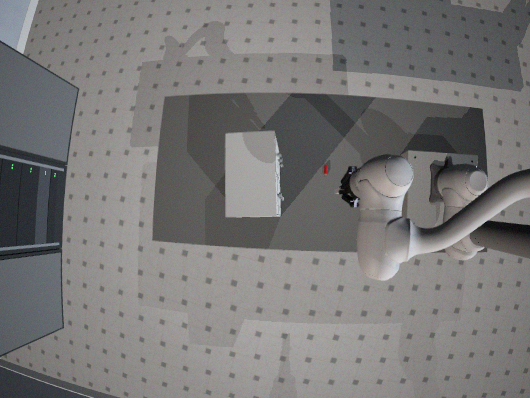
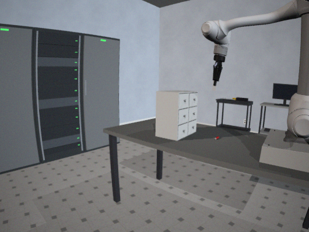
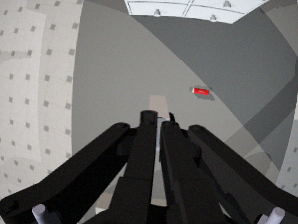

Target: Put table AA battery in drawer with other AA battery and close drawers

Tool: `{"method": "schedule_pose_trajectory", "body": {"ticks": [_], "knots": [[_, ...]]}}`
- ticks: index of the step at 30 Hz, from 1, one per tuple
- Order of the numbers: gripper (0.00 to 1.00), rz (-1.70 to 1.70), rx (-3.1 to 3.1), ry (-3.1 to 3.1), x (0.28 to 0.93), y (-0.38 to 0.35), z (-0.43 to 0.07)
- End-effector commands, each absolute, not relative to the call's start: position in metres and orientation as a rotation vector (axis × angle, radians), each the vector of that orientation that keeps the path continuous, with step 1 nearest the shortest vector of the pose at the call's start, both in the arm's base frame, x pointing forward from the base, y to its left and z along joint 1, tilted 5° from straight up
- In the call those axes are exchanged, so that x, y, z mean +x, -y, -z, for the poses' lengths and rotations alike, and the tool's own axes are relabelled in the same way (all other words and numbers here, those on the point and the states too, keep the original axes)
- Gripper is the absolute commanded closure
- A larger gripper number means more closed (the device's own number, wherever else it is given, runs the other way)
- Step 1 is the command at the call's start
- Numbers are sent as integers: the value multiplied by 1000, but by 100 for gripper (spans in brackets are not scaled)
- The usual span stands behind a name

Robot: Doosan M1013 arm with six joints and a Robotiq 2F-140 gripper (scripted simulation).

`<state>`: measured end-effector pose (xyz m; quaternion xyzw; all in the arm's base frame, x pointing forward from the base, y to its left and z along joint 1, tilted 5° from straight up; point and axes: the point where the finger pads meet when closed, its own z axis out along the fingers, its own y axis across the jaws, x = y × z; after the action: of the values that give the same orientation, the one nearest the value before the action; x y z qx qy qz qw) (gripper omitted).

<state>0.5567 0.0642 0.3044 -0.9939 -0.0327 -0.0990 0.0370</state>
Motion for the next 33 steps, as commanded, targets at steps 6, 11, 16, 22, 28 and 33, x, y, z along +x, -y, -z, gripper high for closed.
{"method": "schedule_pose_trajectory", "body": {"ticks": [6, 11, 16, 22, 28, 33], "knots": [[100, 797, -2951, 81, 586, -68, -279], [100, 1017, -2879, 71, 599, -70, -267], [100, 1273, -2768, 60, 615, -73, -253], [100, 1348, -2731, 56, 620, -73, -249], [100, 1371, -2712, 59, 621, -76, -246], [100, 1408, -2697, 55, 624, -75, -245]]}}
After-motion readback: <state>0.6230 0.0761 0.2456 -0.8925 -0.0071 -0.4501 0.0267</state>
